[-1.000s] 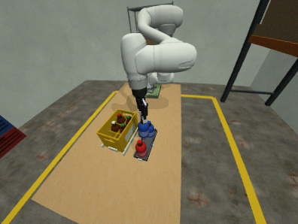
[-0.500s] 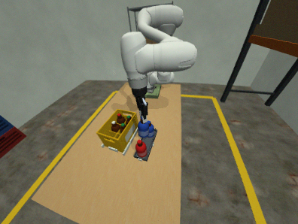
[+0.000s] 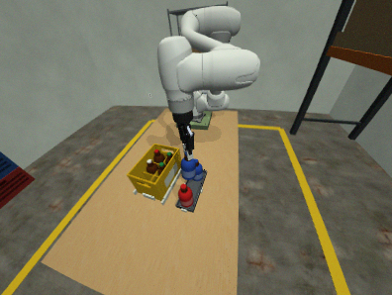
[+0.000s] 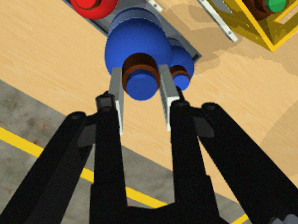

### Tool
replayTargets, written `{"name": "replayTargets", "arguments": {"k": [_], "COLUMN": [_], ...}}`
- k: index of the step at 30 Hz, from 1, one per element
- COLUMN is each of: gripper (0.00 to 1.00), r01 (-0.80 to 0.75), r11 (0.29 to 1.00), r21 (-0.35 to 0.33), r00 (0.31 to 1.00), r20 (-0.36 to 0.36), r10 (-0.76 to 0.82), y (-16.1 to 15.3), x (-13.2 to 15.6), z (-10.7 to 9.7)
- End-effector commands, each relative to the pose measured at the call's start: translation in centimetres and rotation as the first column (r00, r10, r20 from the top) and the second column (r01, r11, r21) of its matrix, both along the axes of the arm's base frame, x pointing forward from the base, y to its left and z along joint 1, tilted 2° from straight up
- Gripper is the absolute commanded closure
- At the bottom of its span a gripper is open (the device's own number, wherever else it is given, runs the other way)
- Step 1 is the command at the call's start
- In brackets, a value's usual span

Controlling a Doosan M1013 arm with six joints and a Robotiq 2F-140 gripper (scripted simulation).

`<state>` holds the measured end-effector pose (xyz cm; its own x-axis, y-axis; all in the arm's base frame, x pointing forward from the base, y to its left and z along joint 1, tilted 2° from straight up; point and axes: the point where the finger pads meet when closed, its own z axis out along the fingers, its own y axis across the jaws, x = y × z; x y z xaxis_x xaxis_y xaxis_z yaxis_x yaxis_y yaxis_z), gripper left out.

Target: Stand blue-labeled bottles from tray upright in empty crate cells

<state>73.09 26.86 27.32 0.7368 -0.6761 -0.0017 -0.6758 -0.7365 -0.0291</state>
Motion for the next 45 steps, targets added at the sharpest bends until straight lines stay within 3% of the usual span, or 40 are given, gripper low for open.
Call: {"name": "replayTargets", "arguments": {"k": [1, 18, 45], "gripper": [1.0, 1.0, 1.0], "r01": [0.0, 0.0, 0.0], "r11": [1.0, 1.0, 1.0], "r21": [0.0, 0.0, 0.0], "r00": [1.0, 1.0, 1.0], "r20": [0.0, 0.0, 0.0], "r10": [0.0, 0.0, 0.0], "y": [0.0, 0.0, -0.1], "x": [0.0, 0.0, 0.0], "z": [0.5, 2.0, 2.3]}}
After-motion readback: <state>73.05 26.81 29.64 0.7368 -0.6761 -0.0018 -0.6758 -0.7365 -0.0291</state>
